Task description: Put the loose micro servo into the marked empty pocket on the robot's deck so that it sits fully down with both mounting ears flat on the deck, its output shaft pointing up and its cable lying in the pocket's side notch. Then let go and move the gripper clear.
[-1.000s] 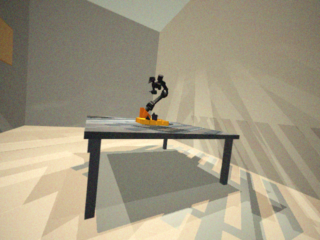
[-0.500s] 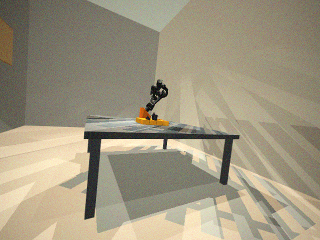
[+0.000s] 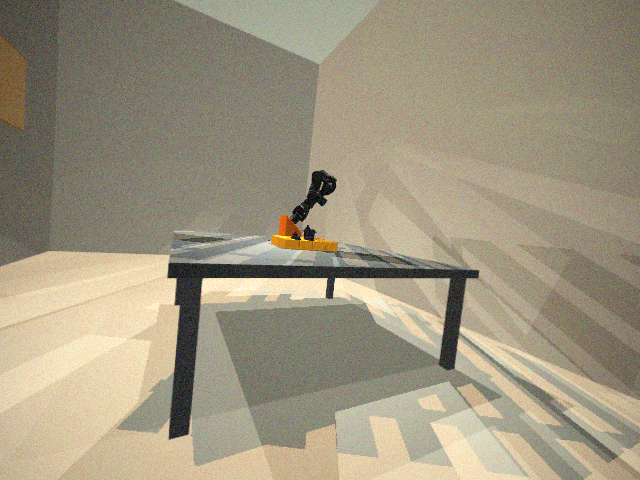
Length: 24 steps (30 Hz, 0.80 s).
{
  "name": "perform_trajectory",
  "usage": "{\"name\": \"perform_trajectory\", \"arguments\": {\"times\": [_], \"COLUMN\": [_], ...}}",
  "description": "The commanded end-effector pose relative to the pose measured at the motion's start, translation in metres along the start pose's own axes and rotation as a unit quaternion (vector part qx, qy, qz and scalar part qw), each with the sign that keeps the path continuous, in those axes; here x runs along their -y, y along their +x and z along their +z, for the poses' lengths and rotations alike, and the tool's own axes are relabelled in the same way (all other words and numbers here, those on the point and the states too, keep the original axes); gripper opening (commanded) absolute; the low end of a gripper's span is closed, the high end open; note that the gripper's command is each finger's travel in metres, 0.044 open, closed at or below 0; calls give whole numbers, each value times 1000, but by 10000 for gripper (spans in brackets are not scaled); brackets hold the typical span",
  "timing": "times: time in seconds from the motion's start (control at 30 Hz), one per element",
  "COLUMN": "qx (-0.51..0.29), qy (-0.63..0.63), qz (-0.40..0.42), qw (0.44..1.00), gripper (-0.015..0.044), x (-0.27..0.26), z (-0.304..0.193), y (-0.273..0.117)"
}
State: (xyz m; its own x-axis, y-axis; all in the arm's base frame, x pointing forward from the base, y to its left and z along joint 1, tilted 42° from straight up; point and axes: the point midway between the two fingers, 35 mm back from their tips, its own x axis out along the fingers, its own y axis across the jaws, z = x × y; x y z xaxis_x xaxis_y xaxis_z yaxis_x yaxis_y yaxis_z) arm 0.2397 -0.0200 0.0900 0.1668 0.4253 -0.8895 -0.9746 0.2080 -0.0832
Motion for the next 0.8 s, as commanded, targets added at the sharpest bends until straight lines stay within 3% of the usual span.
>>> {"name": "perform_trajectory", "arguments": {"times": [0.0, 0.37, 0.77], "qx": [38, 138, 140], "qy": [-40, -135, -136], "qz": [43, 126, 126], "qw": [998, 973, 972], "gripper": [440, 440, 440], "x": [-19, -64, -70], "z": [14, 50, 57], "y": [11, 25, 47]}}
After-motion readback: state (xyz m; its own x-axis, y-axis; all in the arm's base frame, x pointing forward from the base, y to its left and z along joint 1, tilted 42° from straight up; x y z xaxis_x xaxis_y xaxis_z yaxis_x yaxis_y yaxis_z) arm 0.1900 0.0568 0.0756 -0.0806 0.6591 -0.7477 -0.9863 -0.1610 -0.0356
